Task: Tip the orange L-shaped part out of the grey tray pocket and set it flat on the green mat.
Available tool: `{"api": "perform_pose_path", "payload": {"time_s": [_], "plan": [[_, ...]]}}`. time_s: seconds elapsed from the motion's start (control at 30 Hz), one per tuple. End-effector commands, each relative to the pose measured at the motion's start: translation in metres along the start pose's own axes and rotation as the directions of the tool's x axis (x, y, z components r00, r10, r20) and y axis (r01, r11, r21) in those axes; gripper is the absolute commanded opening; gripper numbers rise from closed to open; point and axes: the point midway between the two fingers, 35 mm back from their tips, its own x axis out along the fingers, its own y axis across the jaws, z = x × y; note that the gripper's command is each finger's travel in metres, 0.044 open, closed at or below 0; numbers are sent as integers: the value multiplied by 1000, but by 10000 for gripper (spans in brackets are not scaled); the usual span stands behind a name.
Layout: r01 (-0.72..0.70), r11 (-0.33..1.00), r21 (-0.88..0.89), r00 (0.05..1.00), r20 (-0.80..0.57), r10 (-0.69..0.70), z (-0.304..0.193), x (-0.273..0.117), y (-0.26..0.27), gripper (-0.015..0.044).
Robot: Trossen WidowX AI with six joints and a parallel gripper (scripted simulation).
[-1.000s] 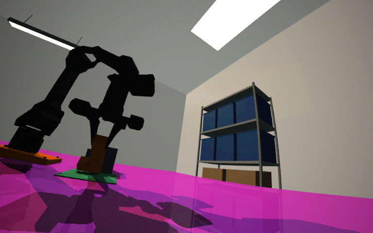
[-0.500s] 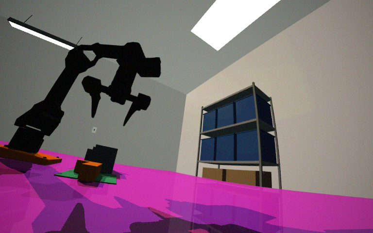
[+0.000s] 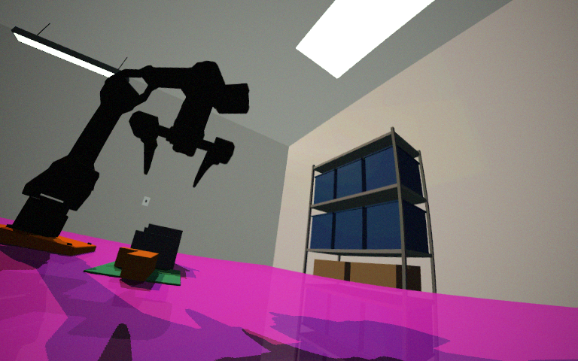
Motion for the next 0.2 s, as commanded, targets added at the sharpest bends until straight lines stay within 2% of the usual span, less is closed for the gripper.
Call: {"api": "perform_pose_path", "payload": {"time_s": [0.0, 0.17], "plan": [[2, 1000, 0, 1000, -2, -2, 0, 0, 0, 400], [2, 1000, 0, 1000, -2, -2, 0, 0, 0, 400]]}}
